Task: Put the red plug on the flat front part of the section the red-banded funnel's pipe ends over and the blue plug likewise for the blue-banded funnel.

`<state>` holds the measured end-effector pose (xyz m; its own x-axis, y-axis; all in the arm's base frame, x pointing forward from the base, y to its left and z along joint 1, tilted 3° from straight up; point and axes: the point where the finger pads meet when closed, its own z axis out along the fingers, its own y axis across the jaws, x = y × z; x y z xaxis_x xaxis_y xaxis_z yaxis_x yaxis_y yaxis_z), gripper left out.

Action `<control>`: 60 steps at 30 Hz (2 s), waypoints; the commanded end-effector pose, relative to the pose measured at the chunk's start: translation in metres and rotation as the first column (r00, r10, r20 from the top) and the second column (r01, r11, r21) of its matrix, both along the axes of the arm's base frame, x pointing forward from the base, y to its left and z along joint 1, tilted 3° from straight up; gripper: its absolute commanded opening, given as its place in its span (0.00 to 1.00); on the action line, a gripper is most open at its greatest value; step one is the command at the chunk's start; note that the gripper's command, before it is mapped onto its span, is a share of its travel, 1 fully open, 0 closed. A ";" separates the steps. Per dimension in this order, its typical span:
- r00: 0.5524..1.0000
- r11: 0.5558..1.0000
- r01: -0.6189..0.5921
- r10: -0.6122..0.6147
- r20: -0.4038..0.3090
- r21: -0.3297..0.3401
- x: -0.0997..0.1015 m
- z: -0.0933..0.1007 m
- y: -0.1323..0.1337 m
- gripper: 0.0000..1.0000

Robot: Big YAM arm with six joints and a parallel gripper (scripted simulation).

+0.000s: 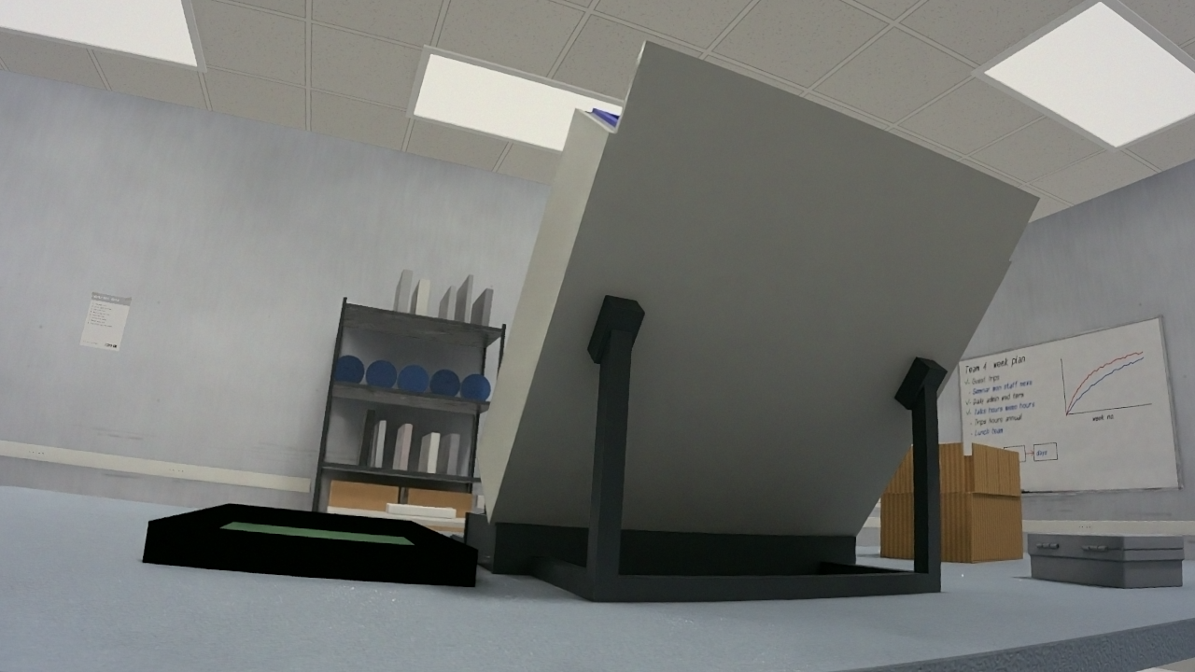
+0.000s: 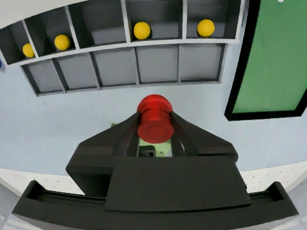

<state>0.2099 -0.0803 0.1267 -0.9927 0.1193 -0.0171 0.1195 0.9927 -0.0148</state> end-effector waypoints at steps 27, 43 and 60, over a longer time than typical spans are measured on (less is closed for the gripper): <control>0.998 0.998 -0.059 0.059 0.019 -0.004 0.013 0.012 -0.006 0.00; 0.998 0.998 -0.058 0.058 0.005 0.002 0.013 0.012 -0.006 0.00; 0.998 0.998 -0.059 0.059 -0.012 0.009 0.014 0.012 -0.006 0.00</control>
<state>0.2057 -0.0788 0.1194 -0.9975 0.0614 0.0347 0.0615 0.9981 0.0041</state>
